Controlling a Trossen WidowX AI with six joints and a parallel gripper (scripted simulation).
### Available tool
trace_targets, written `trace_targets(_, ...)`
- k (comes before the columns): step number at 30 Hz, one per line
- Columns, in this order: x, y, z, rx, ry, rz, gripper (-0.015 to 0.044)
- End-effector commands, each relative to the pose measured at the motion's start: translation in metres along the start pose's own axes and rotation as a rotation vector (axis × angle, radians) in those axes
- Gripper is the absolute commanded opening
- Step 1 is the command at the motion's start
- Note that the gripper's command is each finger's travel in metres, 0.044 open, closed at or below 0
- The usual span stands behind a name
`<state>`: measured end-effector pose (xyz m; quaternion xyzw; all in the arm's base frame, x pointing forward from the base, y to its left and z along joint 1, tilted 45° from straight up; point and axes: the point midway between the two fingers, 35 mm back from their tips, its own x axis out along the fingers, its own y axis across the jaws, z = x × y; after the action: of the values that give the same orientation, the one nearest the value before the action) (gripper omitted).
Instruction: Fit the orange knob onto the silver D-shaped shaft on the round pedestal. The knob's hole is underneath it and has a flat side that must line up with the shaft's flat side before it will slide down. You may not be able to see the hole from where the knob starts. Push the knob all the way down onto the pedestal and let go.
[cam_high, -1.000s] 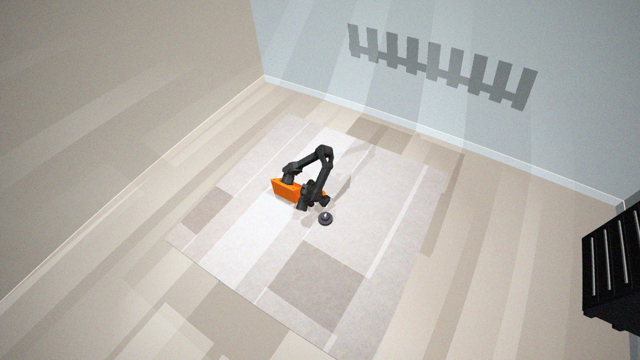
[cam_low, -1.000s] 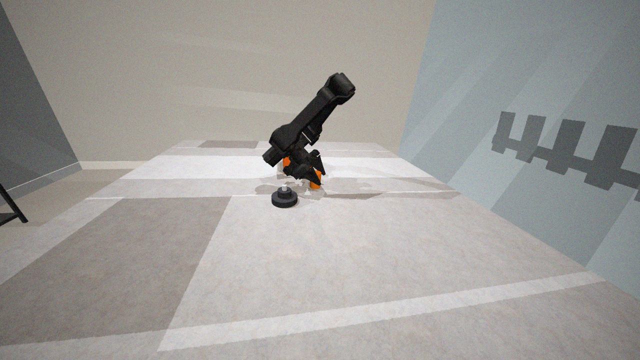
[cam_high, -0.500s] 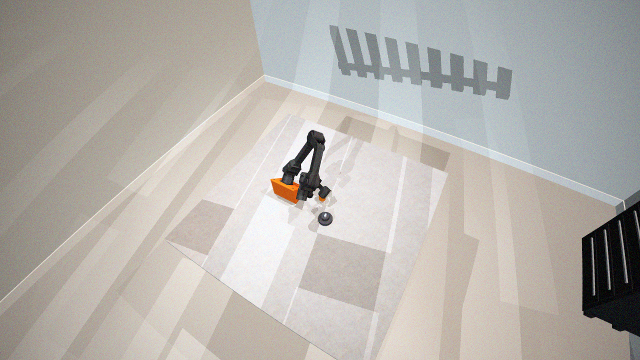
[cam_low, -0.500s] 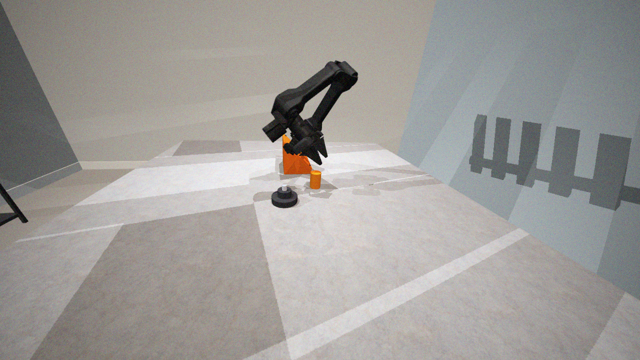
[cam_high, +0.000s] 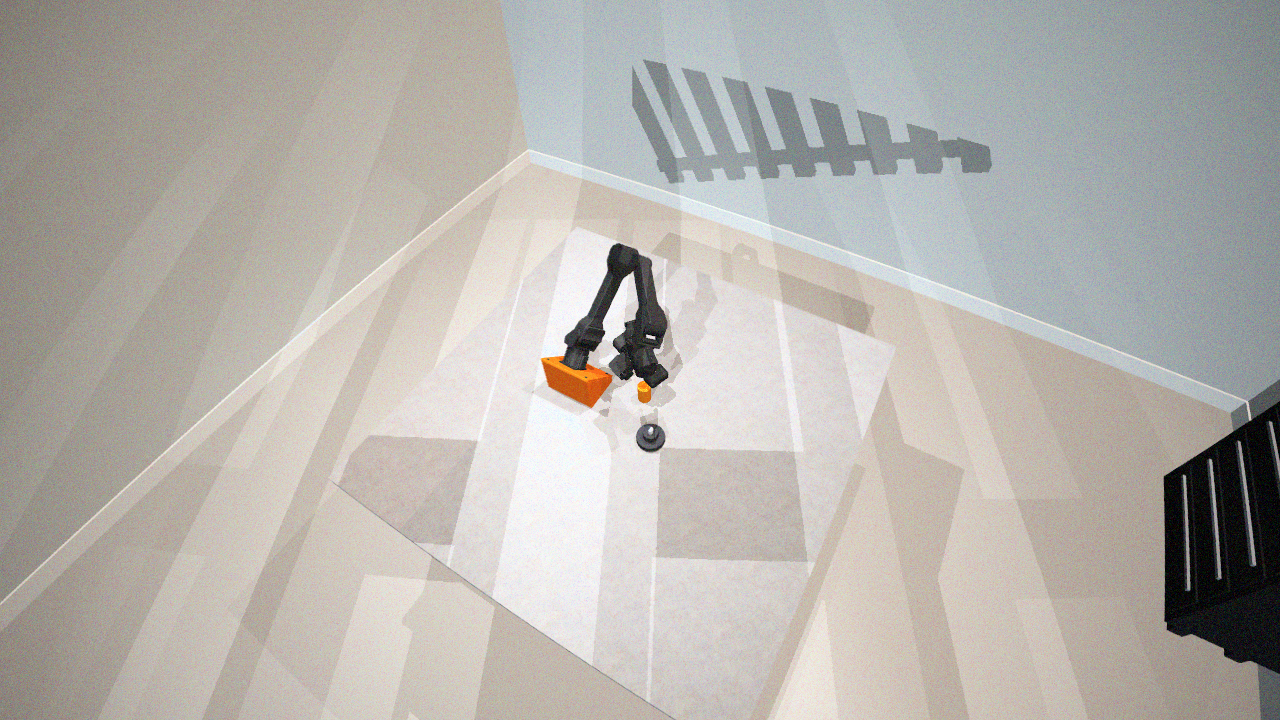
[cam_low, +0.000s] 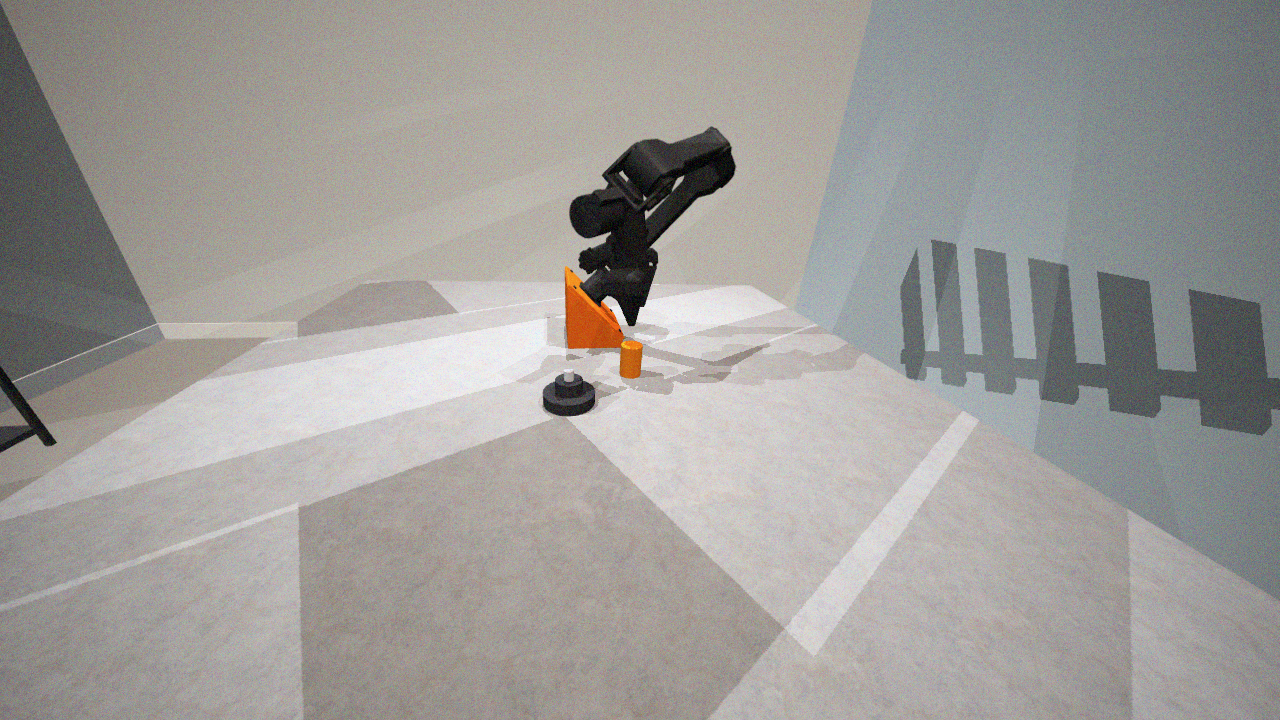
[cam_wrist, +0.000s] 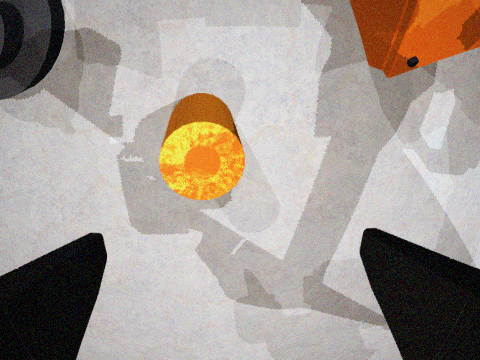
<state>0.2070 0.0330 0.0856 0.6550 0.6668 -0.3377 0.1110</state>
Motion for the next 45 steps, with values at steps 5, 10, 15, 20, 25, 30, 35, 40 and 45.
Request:
trace_targets(5,-0.0114,0.0061,-0.0035,0.009,-0.149,0.068,0.0440)
trace_targets(10,-0.0114,0.0061,-0.0035,0.009,-0.149,0.068,0.0440)
trace_targets(15,-0.0113,0.0062,-0.0035,-0.333,-0.159,0.042,0.0440)
trace_targets(20,-0.0112,0.0062,-0.0035,-0.825,-0.169,0.002,0.0440)
trace_targets(25,-0.0110,0.0062,-0.0035,-1.316,-0.172,-0.041,0.0440)
trace_targets(30,-0.0109,0.0062,-0.0035,-1.730,-0.168,-0.080,0.0440)
trace_targets(35,-0.0108,0.0062,-0.0035,-1.999,-0.163,-0.106,0.0440)
trace_targets(40,-0.0107,0.0062,-0.0034,-2.269,-0.155,-0.134,0.0440)
trace_targets(45,-0.0107,0.0063,-0.0028,-2.537,-0.144,-0.163,0.0440)
